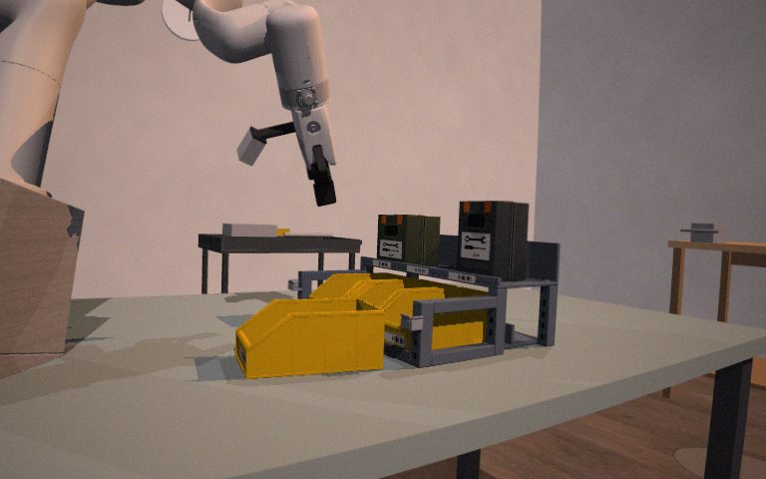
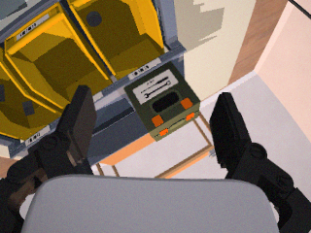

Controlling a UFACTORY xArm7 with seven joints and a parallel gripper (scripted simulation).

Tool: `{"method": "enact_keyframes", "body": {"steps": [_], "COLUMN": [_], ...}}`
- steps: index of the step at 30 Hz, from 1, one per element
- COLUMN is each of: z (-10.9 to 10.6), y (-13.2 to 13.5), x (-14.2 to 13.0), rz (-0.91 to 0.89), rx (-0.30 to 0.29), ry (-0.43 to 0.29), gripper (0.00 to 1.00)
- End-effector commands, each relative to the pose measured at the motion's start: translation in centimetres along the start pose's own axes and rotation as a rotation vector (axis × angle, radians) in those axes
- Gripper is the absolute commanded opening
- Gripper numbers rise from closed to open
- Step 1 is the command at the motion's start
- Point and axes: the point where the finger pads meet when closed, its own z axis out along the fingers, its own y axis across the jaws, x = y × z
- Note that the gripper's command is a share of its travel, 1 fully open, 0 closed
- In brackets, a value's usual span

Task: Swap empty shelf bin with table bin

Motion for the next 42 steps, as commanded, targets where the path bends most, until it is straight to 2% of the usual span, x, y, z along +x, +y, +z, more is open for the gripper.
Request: {"method": "enact_keyframes", "body": {"steps": [1, 12, 14, 24, 29, 42], "z": [-0.6, -2.6, -2.6, -4.4, -5.1, -6.1], "y": [-1.5, -5.0, -5.0, -7.1, -7.8, -8.7], "x": [0.3, 0.8, 0.8, 0.9, 0.9, 0.9], "rz": [-0.067, -0.189, -0.189, -0.26, -0.283, -0.311], "rx": [0.083, 0.264, 0.264, 0.382, 0.423, 0.474], "ry": [0.064, 0.193, 0.193, 0.279, 0.31, 0.348], "gripper": [1.0, 1.0, 1.0, 1.0, 1.0, 1.0]}}
